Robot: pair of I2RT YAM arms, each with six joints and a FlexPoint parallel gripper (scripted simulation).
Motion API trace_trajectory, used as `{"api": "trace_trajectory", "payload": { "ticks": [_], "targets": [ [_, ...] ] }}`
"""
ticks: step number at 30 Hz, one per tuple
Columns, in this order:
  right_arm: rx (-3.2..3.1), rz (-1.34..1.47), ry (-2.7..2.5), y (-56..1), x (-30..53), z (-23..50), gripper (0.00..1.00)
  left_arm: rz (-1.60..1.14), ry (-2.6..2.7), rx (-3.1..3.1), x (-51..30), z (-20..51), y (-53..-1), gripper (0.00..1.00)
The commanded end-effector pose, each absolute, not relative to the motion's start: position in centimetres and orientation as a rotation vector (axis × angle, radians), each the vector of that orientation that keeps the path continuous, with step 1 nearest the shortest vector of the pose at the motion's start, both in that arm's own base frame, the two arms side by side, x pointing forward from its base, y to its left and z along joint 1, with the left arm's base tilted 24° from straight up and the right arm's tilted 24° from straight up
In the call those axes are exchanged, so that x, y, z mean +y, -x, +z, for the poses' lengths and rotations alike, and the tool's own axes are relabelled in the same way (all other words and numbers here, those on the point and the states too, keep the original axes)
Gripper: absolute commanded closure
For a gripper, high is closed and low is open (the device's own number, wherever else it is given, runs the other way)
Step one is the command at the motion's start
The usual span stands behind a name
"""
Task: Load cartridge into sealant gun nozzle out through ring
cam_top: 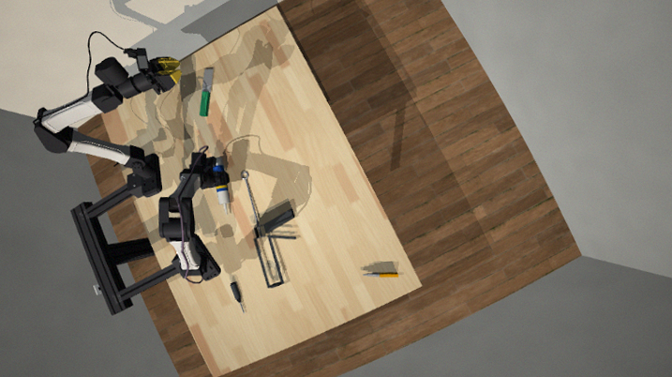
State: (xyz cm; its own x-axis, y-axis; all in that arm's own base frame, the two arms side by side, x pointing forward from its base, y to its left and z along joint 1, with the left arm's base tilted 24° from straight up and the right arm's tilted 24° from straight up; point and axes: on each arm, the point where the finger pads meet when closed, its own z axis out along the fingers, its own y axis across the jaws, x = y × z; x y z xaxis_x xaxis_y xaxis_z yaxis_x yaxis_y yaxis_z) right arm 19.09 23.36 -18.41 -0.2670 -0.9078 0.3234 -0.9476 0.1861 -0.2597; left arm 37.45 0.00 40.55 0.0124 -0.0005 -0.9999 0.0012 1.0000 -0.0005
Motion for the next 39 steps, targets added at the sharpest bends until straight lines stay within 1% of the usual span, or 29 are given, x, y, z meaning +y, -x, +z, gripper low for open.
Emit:
{"api": "trace_trajectory", "payload": {
  "ticks": [1,24,28,33,34,39],
  "targets": [
    [-2.318,0.653,-1.834,-19.1,22.6,-19.4,0.26,-0.013,-0.008,1.51,-0.6,42.6,-37.5,0.47],
    [-2.306,0.661,-1.826,-18.9,21.6,-20.1,0.26,-0.013,-0.008,1.51,-0.6,42.6,-37.5,0.47],
    [-2.342,0.646,-1.841,-19.8,23.0,-20.0,0.26,-0.013,-0.008,1.51,-0.6,42.6,-37.5,0.47],
    [-2.314,0.658,-1.828,-19.2,22.0,-20.2,0.26,-0.013,-0.008,1.51,-0.6,42.6,-37.5,0.47],
    [-2.312,0.658,-1.826,-19.2,21.9,-20.1,1.0,-0.013,-0.008,1.51,-0.6,42.6,-37.5,0.47],
    [-2.306,0.665,-1.818,-18.9,21.7,-20.1,1.0,-0.013,-0.008,1.51,-0.6,42.6,-37.5,0.47]
  ]
}}
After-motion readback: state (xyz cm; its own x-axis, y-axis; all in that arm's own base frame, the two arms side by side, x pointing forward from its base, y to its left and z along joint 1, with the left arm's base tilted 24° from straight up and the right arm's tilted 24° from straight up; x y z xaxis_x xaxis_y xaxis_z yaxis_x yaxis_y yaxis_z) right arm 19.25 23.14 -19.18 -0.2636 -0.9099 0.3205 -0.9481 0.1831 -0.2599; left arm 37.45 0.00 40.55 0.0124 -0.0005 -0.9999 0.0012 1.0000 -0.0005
